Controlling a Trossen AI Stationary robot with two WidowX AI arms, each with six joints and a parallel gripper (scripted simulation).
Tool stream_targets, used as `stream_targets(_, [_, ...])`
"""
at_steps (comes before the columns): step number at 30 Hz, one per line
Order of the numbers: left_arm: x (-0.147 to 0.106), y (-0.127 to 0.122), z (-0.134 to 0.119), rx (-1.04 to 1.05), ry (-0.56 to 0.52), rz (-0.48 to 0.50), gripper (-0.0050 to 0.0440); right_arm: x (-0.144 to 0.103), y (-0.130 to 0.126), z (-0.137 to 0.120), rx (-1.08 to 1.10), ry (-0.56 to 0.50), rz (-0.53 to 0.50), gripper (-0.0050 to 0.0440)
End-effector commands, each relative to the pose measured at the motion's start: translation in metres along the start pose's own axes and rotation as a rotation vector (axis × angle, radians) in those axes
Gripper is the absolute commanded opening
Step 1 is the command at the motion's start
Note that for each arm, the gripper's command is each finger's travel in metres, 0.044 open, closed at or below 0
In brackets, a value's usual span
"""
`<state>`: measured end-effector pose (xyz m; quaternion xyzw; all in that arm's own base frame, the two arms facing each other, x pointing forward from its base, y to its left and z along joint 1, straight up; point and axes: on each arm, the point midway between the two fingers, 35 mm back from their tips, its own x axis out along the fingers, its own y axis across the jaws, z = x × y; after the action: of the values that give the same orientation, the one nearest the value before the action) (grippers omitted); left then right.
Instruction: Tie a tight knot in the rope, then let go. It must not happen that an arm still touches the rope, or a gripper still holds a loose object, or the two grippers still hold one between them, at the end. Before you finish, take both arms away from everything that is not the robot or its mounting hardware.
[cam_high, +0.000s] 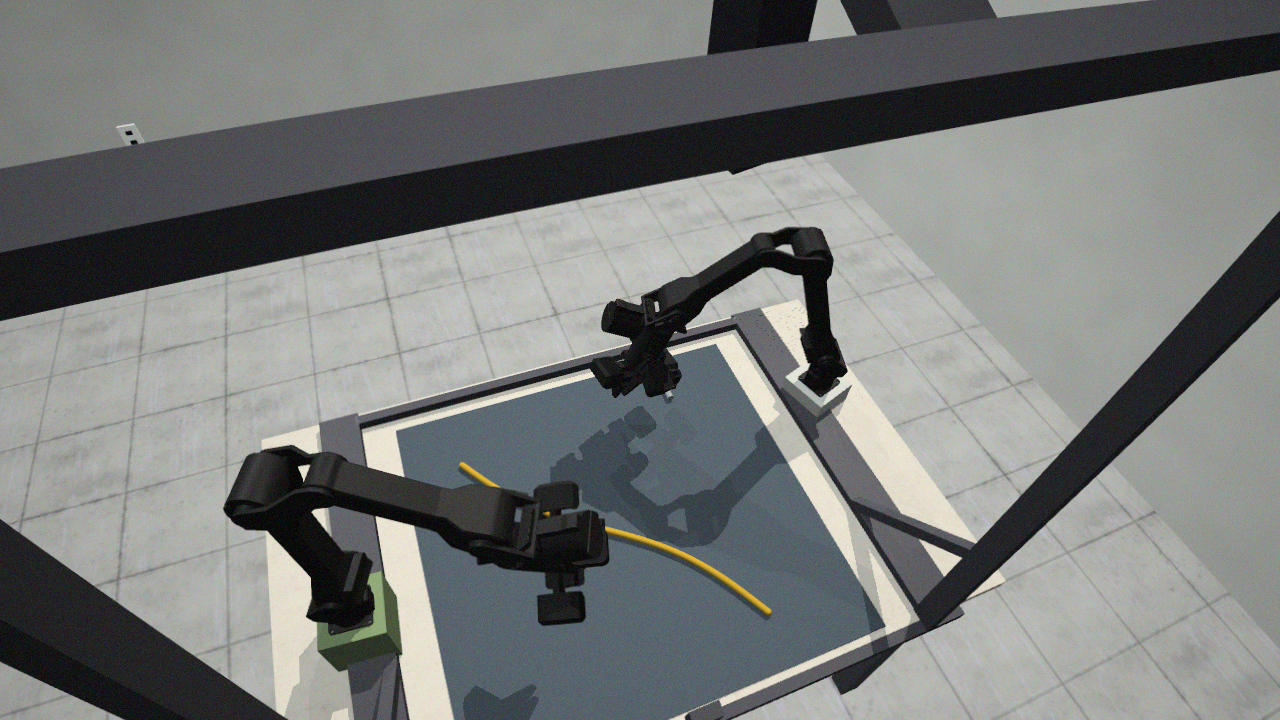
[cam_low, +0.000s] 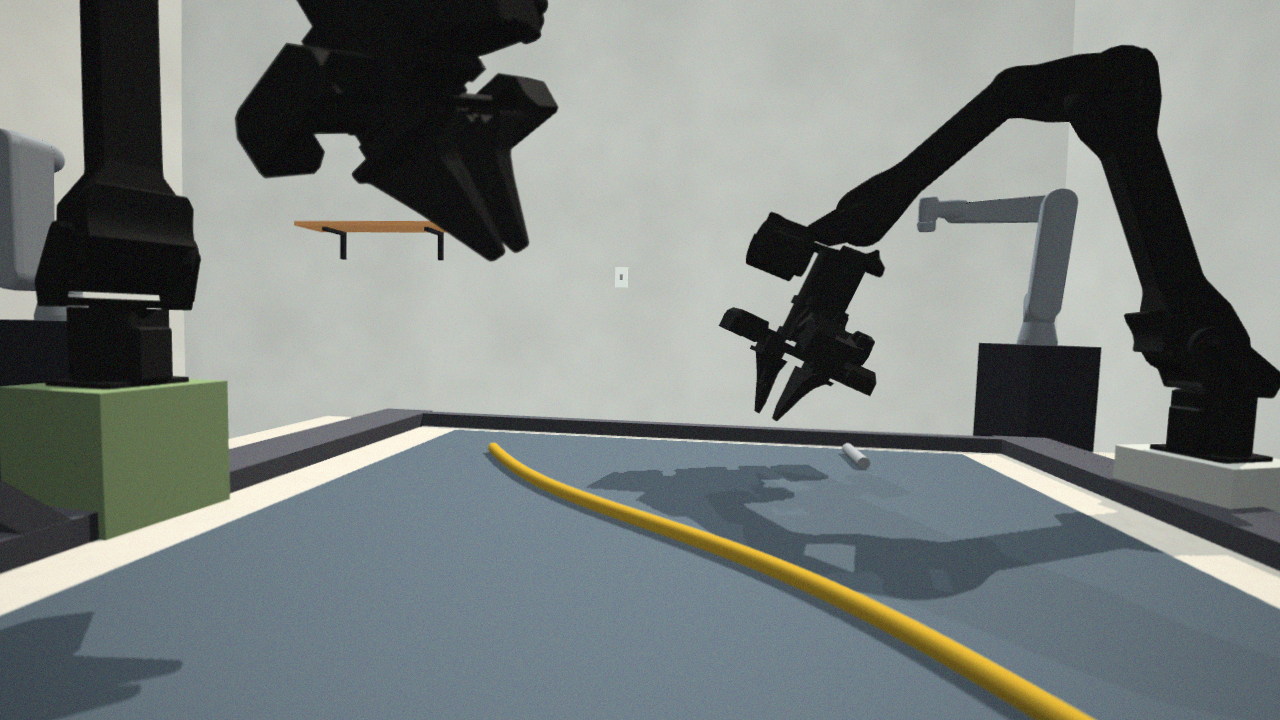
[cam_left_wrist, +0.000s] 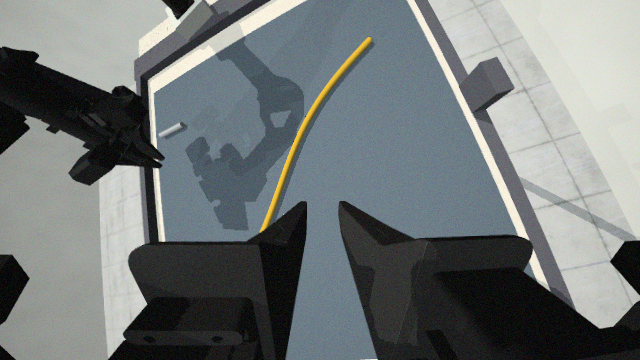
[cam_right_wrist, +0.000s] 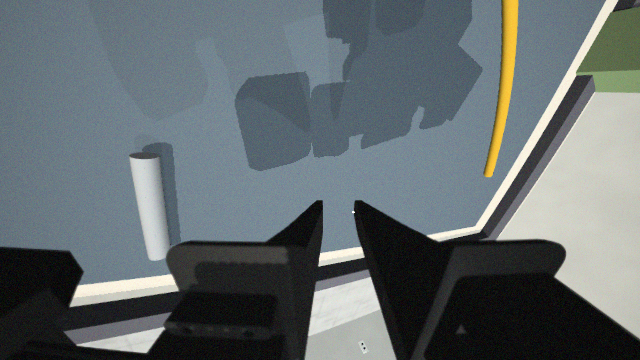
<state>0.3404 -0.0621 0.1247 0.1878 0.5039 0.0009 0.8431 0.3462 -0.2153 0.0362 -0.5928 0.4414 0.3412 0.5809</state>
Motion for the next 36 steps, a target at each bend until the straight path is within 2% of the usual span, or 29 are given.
stream_targets(1, [-0.022, -0.010, -0.007, 0.070, 0.020, -0.066, 0.0100, -0.026, 0.007, -0.006, 0.017, -0.116, -0.002, 0.0100])
stream_targets(3, [-0.029, -0.016, -0.014, 0.105, 0.045, -0.095, 0.0100, -0.034, 0.015, -0.006, 0.034, -0.181, 0.011, 0.0100])
stream_targets(5, [-0.029, -0.016, -0.014, 0.105, 0.045, -0.095, 0.0100, -0.034, 0.015, -0.006, 0.034, -0.181, 0.011, 0.0100])
stream_targets(6, [-0.032, -0.018, -0.018, 0.123, 0.058, -0.110, 0.0100, -0.039, 0.024, -0.002, 0.051, -0.230, 0.038, 0.0100])
stream_targets(10, [-0.050, -0.030, -0.039, 0.210, 0.122, -0.184, 0.0100, -0.064, 0.036, -0.003, 0.109, -0.379, 0.017, 0.0100])
stream_targets(20, [-0.087, -0.047, -0.081, 0.365, 0.246, -0.324, 0.0100, -0.128, 0.051, 0.002, 0.293, -0.671, -0.067, 0.0100])
stream_targets(22, [-0.087, -0.047, -0.081, 0.365, 0.246, -0.324, 0.0100, -0.128, 0.051, 0.002, 0.293, -0.671, -0.067, 0.0100])
stream_targets(30, [-0.112, -0.052, -0.107, 0.451, 0.321, -0.407, 0.0100, -0.172, 0.050, -0.002, 0.432, -0.809, -0.178, 0.0100])
stream_targets(36, [-0.117, -0.053, -0.112, 0.466, 0.335, -0.423, 0.0100, -0.181, 0.049, -0.003, 0.460, -0.831, -0.204, 0.0100])
